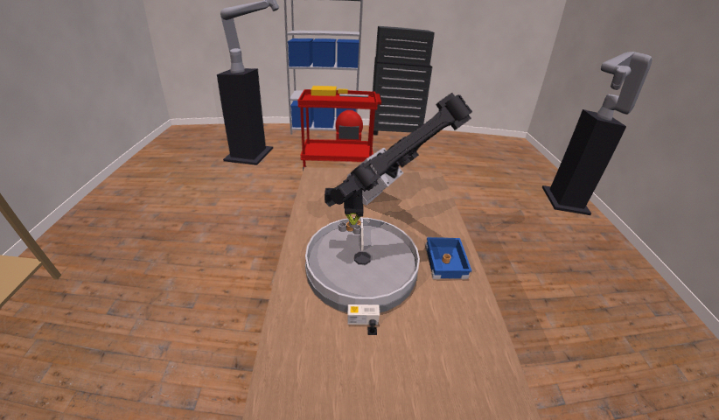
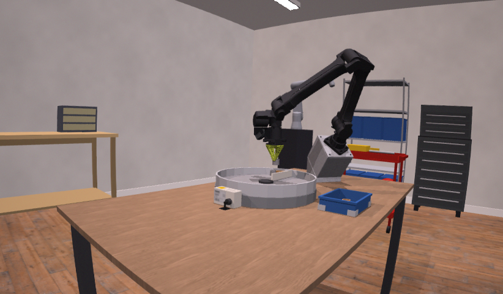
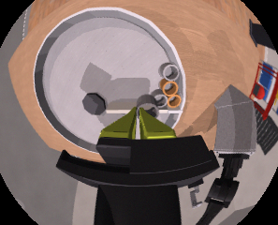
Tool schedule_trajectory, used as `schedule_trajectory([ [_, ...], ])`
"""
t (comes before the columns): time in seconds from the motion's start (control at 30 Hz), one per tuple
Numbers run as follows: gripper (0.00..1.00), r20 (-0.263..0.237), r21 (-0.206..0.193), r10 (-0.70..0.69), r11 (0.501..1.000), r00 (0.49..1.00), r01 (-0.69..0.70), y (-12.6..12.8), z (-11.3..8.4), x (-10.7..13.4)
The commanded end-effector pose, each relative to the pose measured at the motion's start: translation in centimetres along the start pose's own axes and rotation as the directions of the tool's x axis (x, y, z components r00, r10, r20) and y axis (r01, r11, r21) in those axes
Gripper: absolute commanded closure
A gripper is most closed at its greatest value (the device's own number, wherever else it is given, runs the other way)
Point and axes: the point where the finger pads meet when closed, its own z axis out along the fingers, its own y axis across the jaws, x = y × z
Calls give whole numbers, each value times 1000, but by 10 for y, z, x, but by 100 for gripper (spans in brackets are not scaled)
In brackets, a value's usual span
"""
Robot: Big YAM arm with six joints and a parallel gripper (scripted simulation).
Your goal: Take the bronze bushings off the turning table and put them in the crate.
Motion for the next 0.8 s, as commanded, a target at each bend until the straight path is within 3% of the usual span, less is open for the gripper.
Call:
schedule_trajectory([
  [0.0,100,33,-42,-28,999,999,29,43,-19,4],
  [0.07,100,33,-42,-28,999,999,29,43,-19,4],
  [0.53,100,19,-24,-9,1000,1000,9,135,-11,35],
  [0.63,100,19,-24,-9,1000,1000,9,138,-11,36],
  [0.67,100,20,-20,40,999,999,-40,118,-14,25],
  [0.77,100,23,-29,32,999,999,-32,124,-18,26],
])
